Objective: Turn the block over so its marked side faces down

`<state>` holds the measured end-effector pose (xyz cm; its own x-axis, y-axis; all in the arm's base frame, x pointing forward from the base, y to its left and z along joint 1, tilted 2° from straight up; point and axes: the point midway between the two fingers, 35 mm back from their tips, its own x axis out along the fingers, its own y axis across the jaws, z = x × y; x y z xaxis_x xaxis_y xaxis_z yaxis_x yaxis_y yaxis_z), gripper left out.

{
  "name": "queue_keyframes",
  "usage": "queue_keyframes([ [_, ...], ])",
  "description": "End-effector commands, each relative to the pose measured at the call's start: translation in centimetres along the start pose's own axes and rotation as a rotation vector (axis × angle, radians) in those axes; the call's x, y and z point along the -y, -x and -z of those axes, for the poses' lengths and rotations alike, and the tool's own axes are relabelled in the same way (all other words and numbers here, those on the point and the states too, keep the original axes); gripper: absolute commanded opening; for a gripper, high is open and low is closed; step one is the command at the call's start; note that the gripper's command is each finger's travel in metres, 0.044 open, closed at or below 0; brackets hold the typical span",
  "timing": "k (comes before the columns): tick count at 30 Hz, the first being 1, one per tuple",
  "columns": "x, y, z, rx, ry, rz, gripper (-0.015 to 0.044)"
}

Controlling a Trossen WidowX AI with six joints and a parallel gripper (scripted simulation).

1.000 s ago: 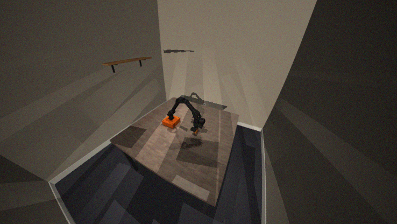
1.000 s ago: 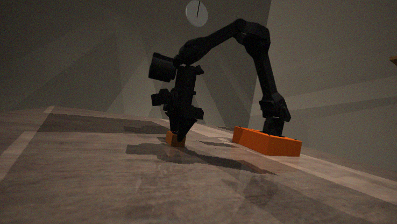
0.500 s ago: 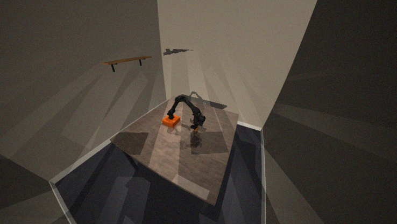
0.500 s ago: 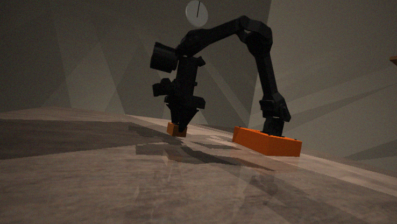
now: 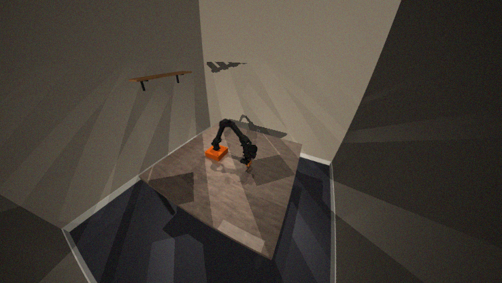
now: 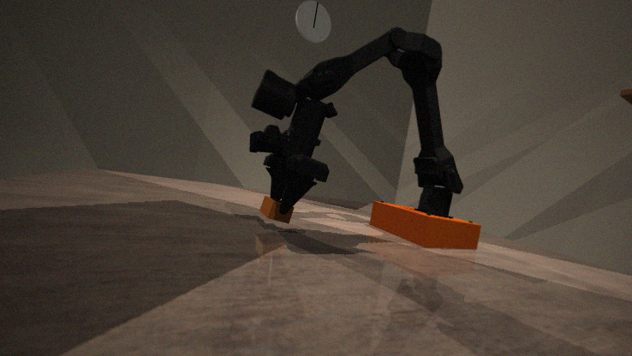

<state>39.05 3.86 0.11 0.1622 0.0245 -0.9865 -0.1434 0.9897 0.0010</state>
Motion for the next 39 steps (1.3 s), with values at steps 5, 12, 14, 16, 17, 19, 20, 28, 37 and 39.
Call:
queue_keyframes([
  [5,0.0,0.0,0.0,0.12,-0.006,-0.003,0.0],
  [12,-0.1,0.0,0.2,0.225,-0.006,-0.003,0.0],
  [14,-0.1,0.0,0.3,0.254,-0.005,-0.003,0.0],
  [16,-0.1,0.1,0.4,0.284,-0.005,-0.003,0.0],
  [17,-0.1,0.1,0.4,0.299,-0.005,-0.003,0.0],
  [19,-0.1,0.2,0.6,0.329,-0.005,-0.002,0.0],
  [20,-0.1,0.3,0.6,0.344,-0.004,-0.002,0.0],
  [28,-0.1,0.2,0.8,0.391,-0.004,-0.002,0.0],
  [37,0.0,-1.8,0.0,0.52,-0.006,-0.002,0.0],
  [39,0.0,-2.2,-0.1,0.55,-0.006,-0.001,0.0],
])
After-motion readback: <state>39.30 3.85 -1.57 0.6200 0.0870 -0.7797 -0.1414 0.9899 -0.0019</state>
